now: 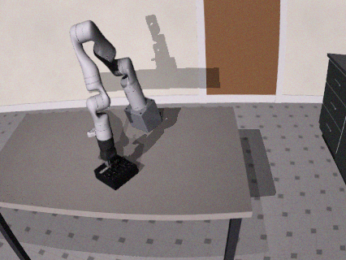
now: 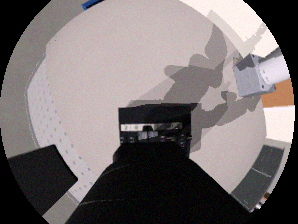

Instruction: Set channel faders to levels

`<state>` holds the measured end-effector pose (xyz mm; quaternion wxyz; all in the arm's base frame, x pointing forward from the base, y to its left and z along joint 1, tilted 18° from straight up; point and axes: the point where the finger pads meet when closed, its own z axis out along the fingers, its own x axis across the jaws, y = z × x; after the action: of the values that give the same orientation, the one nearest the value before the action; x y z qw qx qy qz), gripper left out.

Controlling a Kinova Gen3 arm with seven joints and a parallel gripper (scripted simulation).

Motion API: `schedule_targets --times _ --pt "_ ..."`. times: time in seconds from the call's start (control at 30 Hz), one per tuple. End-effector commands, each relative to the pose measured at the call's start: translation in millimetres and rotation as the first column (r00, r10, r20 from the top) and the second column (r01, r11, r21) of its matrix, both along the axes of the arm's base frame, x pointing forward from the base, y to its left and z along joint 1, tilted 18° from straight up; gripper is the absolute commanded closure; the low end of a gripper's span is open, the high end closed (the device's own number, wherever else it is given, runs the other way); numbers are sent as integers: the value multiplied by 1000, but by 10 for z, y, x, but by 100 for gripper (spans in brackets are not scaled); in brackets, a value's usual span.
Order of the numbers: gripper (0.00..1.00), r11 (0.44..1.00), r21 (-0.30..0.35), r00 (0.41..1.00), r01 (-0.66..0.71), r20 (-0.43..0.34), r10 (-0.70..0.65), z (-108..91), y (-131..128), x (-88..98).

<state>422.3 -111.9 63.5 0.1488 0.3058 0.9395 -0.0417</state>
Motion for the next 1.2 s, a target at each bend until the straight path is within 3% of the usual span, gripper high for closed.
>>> schedule_targets --times 0.0,1.17 --pt "100 1000 0 1000 0 2 0 6 1 4" --pt "100 1000 0 1000 0 2 0 -24 -5 12"
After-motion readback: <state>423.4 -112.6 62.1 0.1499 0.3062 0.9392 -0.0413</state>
